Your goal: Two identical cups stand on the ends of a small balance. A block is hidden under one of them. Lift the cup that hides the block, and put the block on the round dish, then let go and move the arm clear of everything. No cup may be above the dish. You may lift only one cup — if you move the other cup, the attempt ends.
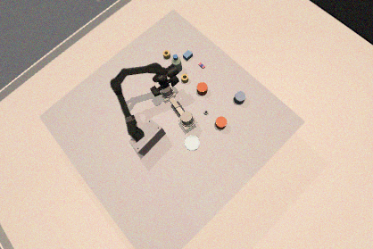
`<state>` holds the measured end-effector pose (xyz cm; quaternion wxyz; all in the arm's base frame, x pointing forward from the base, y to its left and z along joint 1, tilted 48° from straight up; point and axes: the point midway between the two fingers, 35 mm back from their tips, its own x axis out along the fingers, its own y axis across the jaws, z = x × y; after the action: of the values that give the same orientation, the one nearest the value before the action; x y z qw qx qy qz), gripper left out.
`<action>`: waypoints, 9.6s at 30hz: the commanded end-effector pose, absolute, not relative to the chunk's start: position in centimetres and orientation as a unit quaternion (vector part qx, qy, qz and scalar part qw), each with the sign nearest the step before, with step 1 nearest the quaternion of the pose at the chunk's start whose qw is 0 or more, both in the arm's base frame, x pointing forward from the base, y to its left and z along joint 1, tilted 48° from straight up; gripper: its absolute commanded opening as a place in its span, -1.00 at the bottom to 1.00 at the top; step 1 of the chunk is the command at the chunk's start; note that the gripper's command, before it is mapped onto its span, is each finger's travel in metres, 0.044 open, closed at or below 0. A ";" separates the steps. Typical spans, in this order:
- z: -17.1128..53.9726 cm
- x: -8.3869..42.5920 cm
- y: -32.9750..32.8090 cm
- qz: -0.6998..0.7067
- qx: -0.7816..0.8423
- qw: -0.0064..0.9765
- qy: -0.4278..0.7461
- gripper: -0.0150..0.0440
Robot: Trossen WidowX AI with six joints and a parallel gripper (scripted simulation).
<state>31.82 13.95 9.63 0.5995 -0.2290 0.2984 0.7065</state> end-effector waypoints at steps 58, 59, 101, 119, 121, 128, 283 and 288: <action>11.4 32.7 12.0 0.692 -0.223 0.615 0.304 -0.49; 11.5 32.7 11.9 0.692 -0.223 0.616 0.304 -0.49; 15.2 33.4 7.9 0.675 -0.219 0.633 0.310 -0.49; 16.9 33.4 6.2 0.668 -0.217 0.639 0.313 -0.49; 17.1 33.4 6.0 0.667 -0.217 0.640 0.313 -0.49; 16.9 33.2 6.2 0.670 -0.212 0.638 0.315 -0.49; 18.3 24.5 15.5 0.676 -0.190 0.618 0.353 0.39; 16.7 28.8 12.8 0.635 -0.153 0.642 0.401 0.39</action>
<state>26.10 14.73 17.70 0.6268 -0.1760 0.3700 0.6627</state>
